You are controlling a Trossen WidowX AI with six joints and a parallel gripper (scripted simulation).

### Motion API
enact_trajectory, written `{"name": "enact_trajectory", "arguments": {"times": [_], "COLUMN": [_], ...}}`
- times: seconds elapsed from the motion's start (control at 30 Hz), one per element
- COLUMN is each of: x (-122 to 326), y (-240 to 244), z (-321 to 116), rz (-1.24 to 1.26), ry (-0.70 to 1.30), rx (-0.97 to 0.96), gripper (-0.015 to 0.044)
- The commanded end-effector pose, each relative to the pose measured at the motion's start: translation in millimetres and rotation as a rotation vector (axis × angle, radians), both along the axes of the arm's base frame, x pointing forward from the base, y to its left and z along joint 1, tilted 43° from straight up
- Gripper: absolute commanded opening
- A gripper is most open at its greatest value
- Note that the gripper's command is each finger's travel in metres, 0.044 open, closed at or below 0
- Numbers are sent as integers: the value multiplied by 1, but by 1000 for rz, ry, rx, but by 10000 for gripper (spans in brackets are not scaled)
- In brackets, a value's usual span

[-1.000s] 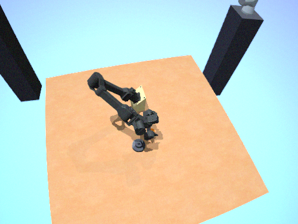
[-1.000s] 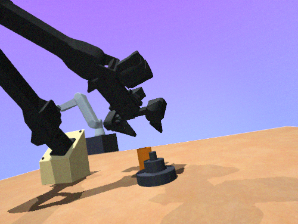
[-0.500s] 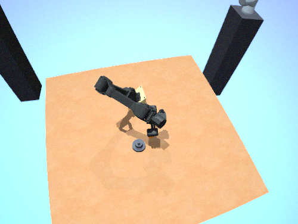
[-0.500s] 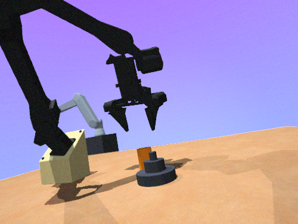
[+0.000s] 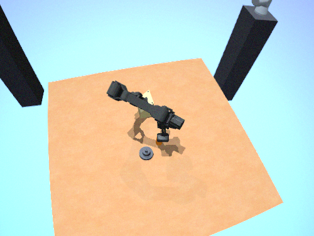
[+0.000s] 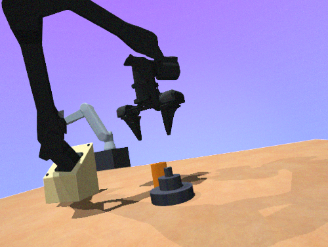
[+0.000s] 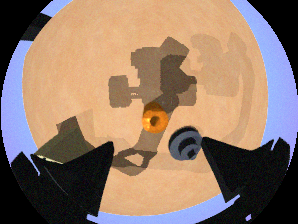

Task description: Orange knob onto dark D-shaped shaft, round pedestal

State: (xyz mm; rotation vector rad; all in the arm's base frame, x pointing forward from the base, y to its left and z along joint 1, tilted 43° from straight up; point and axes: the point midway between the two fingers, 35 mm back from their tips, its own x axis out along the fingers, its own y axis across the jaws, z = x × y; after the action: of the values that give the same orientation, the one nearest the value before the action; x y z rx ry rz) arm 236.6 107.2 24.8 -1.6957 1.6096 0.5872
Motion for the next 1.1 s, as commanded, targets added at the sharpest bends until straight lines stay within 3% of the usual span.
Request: {"name": "enact_trajectory", "arguments": {"times": [0.0, 0.4, 0.93, 1.07], "x": [1, 1, 1, 5], "y": [1, 0, 0, -21], "z": [0, 0, 0, -23], "rz": [-98, -933, -945, -945], "ry": [-93, -835, -846, -847], "rx": [10, 147, 149, 148], "gripper": [440, 440, 440, 440]}}
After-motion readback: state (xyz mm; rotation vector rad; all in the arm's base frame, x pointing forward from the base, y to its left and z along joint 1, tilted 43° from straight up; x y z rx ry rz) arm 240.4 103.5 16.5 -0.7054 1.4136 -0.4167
